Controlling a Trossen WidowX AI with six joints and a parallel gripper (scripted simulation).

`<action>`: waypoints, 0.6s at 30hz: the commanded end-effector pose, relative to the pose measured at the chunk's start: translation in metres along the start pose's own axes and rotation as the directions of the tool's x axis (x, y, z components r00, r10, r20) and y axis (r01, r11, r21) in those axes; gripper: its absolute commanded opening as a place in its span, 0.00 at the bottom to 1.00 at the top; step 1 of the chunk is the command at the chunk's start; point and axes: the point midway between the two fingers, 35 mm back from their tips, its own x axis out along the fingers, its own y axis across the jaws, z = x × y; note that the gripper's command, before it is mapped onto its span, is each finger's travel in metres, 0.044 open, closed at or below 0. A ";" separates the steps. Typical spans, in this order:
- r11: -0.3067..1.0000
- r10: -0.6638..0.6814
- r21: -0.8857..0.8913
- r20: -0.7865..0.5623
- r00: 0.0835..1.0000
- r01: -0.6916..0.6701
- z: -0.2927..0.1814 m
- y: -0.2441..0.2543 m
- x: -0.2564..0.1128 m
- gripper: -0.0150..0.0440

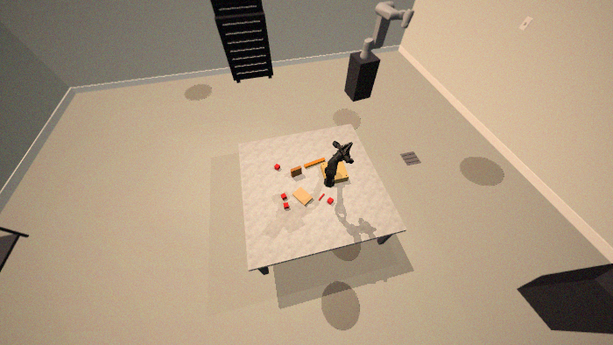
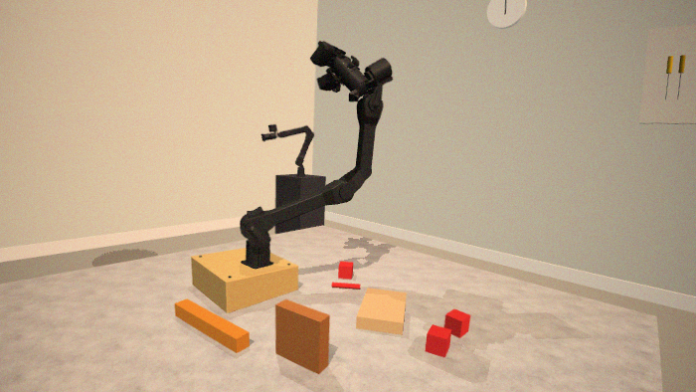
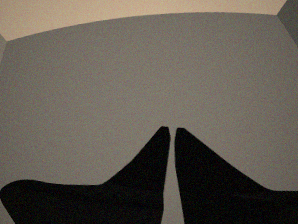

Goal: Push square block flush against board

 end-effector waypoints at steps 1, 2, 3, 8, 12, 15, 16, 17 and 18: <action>0.993 -0.088 -0.077 0.030 0.996 0.090 0.010 -0.031 0.026 0.25; 0.989 -0.109 -0.095 0.036 0.993 0.112 0.013 -0.038 0.032 0.25; 0.985 -0.133 -0.109 0.044 0.990 0.137 0.016 -0.045 0.037 0.25; 0.953 -0.246 -0.161 0.082 0.966 0.257 0.032 -0.079 0.060 0.25; 0.916 -0.334 -0.199 0.108 0.936 0.350 0.043 -0.107 0.074 0.25; 0.883 -0.397 -0.219 0.122 0.910 0.414 0.052 -0.127 0.082 0.25; 0.874 -0.416 -0.220 0.123 0.901 0.434 0.054 -0.134 0.083 0.25; 0.863 -0.435 -0.222 0.124 0.892 0.453 0.057 -0.140 0.085 0.25; 0.853 -0.455 -0.224 0.125 0.882 0.472 0.059 -0.146 0.086 0.25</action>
